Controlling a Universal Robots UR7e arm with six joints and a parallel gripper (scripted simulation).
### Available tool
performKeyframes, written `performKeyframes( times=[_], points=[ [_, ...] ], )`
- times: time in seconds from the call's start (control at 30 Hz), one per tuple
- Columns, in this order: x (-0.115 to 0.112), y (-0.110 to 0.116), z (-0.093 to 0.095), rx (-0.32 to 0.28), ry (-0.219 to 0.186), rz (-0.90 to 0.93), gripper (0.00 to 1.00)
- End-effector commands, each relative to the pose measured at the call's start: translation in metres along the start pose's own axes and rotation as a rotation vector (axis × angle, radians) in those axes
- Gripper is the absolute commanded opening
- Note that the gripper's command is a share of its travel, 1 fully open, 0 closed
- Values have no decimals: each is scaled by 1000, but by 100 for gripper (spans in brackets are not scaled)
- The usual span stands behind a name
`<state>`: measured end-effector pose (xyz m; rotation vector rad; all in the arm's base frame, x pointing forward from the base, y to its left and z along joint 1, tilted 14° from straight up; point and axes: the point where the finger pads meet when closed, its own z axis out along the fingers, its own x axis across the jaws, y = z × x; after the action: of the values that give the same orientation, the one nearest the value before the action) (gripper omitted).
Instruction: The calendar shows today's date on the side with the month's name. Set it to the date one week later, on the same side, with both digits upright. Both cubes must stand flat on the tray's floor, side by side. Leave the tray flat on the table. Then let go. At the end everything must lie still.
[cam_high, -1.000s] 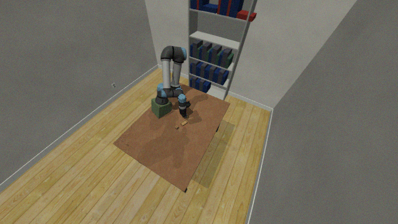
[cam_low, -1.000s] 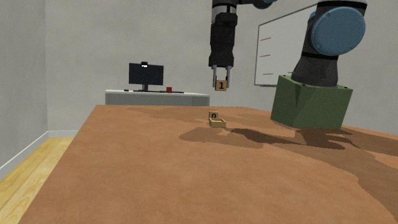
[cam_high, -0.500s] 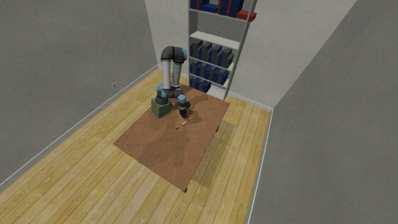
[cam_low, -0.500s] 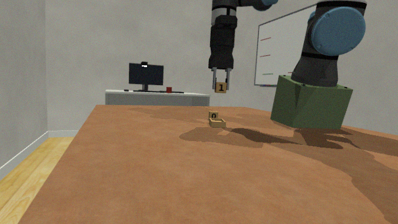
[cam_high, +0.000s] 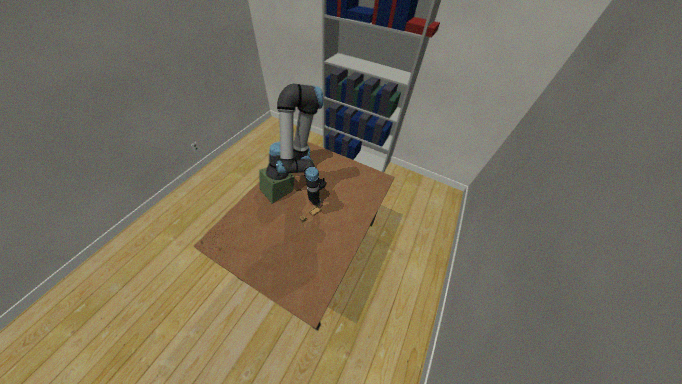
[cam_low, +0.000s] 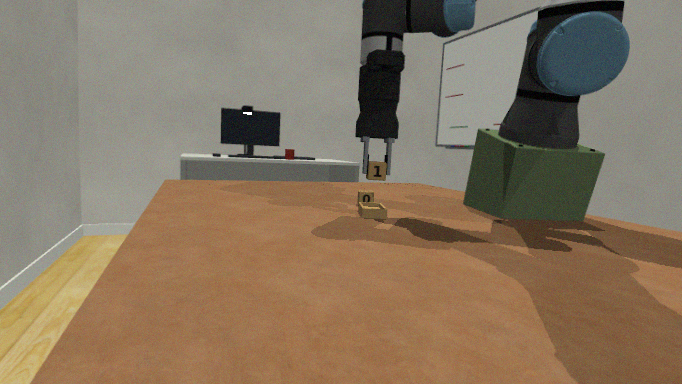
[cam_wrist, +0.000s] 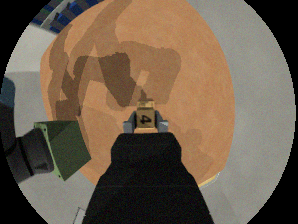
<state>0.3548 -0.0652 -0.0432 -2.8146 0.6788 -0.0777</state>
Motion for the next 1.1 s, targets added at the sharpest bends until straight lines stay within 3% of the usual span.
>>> performKeyframes(
  times=[0.0,0.27,1.07],
  points=[
    [0,0,11,0,1,0,60],
    [1,0,20,0,1,0,60],
    [1,0,21,0,1,0,60]
  ],
)
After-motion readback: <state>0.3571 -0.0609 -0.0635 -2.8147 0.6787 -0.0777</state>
